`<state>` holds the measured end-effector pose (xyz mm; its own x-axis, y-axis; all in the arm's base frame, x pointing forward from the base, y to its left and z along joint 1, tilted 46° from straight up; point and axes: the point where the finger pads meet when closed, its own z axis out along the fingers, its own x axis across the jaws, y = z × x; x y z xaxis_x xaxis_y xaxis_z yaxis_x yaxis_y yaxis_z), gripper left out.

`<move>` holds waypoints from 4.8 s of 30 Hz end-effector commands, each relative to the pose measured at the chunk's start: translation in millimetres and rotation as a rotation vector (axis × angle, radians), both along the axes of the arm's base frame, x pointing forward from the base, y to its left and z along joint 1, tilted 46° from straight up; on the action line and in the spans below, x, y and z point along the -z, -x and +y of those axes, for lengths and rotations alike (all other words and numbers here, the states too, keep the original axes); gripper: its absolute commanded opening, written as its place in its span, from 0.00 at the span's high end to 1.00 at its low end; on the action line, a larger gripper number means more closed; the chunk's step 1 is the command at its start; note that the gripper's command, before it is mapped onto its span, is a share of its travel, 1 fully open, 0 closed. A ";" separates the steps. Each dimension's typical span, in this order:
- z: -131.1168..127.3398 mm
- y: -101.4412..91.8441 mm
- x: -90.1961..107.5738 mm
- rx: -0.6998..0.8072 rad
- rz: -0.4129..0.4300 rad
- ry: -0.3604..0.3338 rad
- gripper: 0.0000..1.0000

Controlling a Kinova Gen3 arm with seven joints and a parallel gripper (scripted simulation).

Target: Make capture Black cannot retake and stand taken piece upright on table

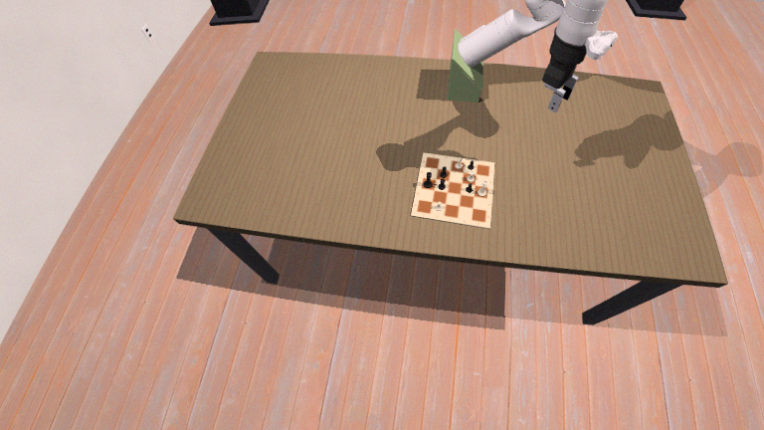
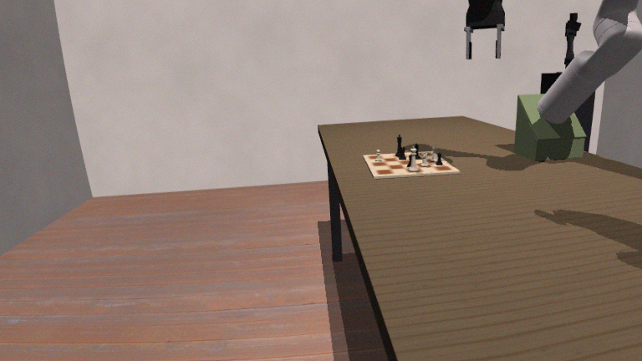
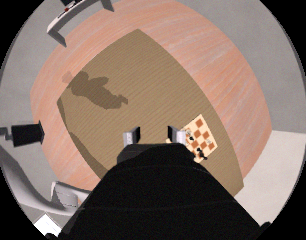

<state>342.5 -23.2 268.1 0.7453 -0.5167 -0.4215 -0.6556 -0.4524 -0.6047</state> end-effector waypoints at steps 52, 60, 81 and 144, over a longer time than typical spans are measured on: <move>5.4 -8.1 9.5 -0.139 -0.117 0.047 0.00; 10.5 -14.2 17.9 -0.258 -0.210 0.083 0.00; 28.8 -34.1 51.7 -0.707 -0.539 0.194 0.00; 103.3 -131.1 176.8 -2.676 -1.627 0.124 0.00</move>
<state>472.0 72.6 94.4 -0.7022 0.6757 0.2245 0.7106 0.6846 0.1621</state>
